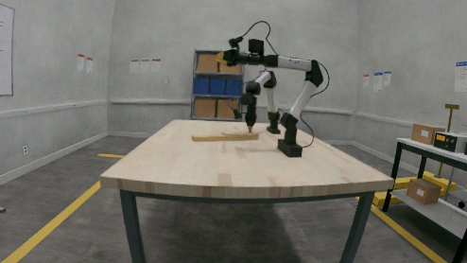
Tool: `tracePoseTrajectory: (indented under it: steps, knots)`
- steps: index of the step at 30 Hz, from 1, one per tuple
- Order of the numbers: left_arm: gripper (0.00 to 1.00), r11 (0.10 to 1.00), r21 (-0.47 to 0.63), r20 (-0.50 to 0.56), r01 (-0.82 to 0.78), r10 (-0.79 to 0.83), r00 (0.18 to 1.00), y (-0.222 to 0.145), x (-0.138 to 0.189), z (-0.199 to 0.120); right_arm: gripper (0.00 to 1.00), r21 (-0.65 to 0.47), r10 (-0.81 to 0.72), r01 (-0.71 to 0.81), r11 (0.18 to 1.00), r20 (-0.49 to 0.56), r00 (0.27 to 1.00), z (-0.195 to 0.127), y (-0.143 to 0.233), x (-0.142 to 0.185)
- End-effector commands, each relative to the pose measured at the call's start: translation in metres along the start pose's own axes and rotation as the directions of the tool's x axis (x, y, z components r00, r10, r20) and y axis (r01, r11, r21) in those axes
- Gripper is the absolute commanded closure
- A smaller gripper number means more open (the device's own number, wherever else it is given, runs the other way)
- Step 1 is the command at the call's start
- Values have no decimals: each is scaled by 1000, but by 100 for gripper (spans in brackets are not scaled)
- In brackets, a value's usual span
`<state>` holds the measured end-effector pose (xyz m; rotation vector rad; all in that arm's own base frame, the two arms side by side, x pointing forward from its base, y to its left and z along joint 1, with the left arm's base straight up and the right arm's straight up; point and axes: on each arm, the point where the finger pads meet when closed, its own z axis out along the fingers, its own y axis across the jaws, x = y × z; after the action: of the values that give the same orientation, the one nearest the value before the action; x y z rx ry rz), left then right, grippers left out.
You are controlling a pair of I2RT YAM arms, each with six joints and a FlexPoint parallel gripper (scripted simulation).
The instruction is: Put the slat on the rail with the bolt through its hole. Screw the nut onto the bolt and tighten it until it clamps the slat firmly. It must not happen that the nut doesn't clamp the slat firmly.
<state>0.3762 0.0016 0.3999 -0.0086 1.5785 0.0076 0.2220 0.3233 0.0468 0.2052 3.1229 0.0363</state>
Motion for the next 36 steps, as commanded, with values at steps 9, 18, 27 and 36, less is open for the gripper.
tracePoseTrajectory:
  steps: [9, 18, 27, 36]
  knots:
    - [0, 1000, 10, 20, -1, 0, 1000, -2, -7, -2, 86, 15, 234, -234, 972, 1, 972, 12, -1, 2]
    - [0, 1000, 10, 20, -1, 0, 1000, -2, -7, -2, 86, 15, 367, -367, 930, 3, 930, 12, -1, 2]
    - [0, 1000, 10, 20, -1, 0, 1000, -2, -7, -2, 86, 14, 527, -527, 850, 5, 850, 12, -1, 2]
    - [0, 1000, 10, 20, -1, 0, 1000, -2, -7, -2, 86, 14, 640, -640, 768, 7, 768, 12, -1, 2]
